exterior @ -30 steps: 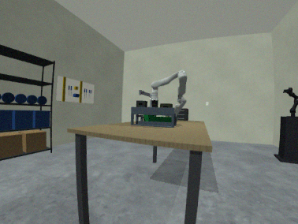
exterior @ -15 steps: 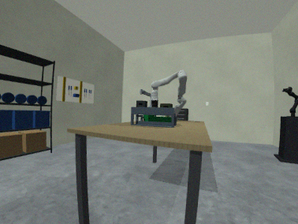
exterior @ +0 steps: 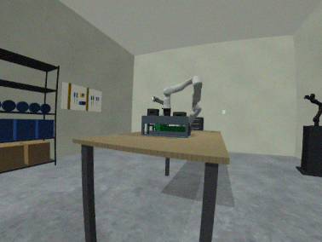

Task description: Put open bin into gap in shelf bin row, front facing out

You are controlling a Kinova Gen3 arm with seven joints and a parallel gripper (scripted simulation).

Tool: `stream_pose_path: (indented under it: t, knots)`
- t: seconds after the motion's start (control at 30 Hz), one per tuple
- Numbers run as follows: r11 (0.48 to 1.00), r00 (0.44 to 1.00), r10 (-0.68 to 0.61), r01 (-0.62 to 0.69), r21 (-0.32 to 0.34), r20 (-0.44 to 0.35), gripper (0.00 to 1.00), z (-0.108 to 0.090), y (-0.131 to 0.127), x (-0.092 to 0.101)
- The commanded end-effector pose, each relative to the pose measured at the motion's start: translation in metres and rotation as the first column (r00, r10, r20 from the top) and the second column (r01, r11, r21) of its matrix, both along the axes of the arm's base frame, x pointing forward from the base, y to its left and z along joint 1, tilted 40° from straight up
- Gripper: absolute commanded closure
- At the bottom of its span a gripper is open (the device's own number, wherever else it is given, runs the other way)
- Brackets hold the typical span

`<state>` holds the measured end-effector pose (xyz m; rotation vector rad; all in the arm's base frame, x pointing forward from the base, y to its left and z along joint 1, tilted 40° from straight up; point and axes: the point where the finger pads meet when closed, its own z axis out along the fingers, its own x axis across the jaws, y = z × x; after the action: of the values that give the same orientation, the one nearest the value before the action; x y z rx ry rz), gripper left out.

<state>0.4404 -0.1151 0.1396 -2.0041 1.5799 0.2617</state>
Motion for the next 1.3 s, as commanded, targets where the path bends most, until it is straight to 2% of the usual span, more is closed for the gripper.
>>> stream_pose_path:
  t: [0.0,1.27]
  knots:
    - [1.0,1.0,0.001,-0.001,0.001,-0.006,1.0,0.001,0.001,0.002]
    - [1.0,1.0,0.001,-0.001,0.001,-0.006,1.0,0.017,0.003,0.036]
